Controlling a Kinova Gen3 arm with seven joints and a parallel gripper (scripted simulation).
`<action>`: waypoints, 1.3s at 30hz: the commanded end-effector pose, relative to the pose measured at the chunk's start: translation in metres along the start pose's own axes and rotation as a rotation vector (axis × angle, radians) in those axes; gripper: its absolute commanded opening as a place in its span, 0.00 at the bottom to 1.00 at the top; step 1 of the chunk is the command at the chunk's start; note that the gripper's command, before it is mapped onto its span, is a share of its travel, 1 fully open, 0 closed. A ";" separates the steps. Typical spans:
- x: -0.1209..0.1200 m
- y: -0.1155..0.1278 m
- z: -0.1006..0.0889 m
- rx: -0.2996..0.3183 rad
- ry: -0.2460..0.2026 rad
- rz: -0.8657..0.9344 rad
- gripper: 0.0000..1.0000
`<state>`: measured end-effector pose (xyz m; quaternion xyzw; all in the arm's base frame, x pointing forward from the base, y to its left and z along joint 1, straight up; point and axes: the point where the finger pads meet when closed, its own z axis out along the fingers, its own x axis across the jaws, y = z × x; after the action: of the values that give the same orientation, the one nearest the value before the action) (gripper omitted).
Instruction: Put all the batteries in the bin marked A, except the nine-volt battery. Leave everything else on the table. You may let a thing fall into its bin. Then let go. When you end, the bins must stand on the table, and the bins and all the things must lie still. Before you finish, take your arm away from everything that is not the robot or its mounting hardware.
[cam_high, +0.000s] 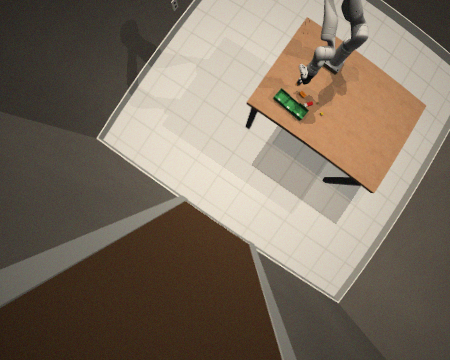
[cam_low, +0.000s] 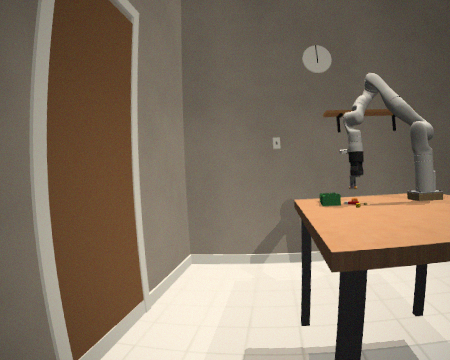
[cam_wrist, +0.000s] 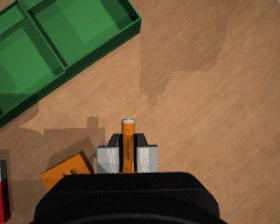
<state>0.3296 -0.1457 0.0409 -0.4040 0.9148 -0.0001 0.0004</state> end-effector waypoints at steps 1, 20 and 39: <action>0.000 0.000 -0.001 0.002 0.000 0.000 0.24; -0.015 -0.041 -0.007 0.002 0.000 0.000 0.24; -0.041 -0.117 -0.008 0.002 -0.001 0.850 0.24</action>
<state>0.4364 -0.2003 0.0490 -0.0146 0.9999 0.0017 0.0006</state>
